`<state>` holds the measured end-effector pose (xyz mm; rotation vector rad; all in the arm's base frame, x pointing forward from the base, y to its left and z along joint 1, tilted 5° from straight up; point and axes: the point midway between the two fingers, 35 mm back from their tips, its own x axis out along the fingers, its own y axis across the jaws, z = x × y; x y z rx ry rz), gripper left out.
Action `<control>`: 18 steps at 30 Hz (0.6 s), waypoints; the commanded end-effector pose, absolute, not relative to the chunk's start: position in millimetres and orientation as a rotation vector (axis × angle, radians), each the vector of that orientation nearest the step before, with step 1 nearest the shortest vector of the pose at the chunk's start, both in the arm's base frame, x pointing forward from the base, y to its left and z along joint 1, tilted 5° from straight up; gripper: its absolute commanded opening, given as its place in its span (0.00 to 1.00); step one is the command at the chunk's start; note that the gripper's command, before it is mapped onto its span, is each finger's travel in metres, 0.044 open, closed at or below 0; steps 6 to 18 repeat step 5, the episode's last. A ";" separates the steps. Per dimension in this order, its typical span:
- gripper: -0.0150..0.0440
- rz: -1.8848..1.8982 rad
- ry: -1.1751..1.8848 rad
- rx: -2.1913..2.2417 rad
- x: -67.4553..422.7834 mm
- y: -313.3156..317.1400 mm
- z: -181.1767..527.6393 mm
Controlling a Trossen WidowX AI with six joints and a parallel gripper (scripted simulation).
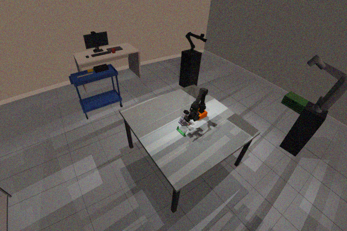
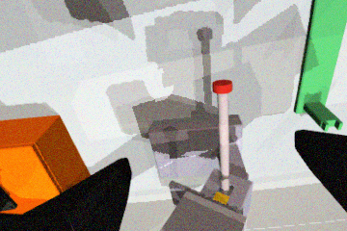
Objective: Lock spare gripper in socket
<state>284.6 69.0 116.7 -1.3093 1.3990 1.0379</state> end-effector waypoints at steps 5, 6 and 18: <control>1.00 1.040 1.396 -1.311 284.8 69.2 116.6; 1.00 1.040 1.396 -1.311 284.8 69.2 116.6; 1.00 1.040 1.396 -1.311 284.8 69.2 116.6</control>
